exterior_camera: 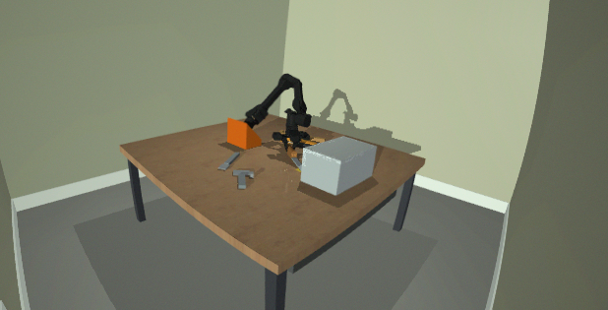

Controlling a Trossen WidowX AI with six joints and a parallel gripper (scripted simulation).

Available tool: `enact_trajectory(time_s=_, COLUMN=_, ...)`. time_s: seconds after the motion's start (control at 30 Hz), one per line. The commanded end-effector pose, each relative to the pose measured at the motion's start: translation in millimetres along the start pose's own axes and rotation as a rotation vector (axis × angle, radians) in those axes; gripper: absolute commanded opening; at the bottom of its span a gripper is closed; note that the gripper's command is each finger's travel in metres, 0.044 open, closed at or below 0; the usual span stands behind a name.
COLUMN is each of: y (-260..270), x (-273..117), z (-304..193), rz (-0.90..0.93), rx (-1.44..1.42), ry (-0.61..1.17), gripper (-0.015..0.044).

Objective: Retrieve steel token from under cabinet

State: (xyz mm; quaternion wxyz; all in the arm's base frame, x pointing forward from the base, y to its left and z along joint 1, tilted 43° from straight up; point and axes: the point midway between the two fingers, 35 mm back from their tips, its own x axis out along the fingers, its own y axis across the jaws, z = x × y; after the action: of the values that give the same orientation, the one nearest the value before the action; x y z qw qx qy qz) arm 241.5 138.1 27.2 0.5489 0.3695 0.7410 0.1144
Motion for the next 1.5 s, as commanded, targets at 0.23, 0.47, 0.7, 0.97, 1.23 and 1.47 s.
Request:
enact_trajectory(time_s=0.23, y=-12, x=-1, z=10, rz=0.001, rx=0.004, ry=-0.004, gripper=0.0000)
enact_trajectory(time_s=0.47, y=-19, x=-1, z=15, rz=0.000, rx=0.004, ry=-0.004, gripper=0.0000)
enact_trajectory(time_s=0.7, y=-26, x=-1, z=20, rz=0.000, rx=0.004, ry=-0.004, gripper=0.0000)
enact_trajectory(time_s=0.97, y=-34, x=-1, z=26, rz=0.000, rx=0.004, ry=-0.004, gripper=0.0000)
enact_trajectory(time_s=1.23, y=-42, x=-1, z=32, rz=-0.001, rx=0.004, ry=-0.005, gripper=0.0000)
enact_trajectory(time_s=1.47, y=-50, x=-1, z=36, rz=-0.001, rx=0.004, ry=-0.005, gripper=0.0000)
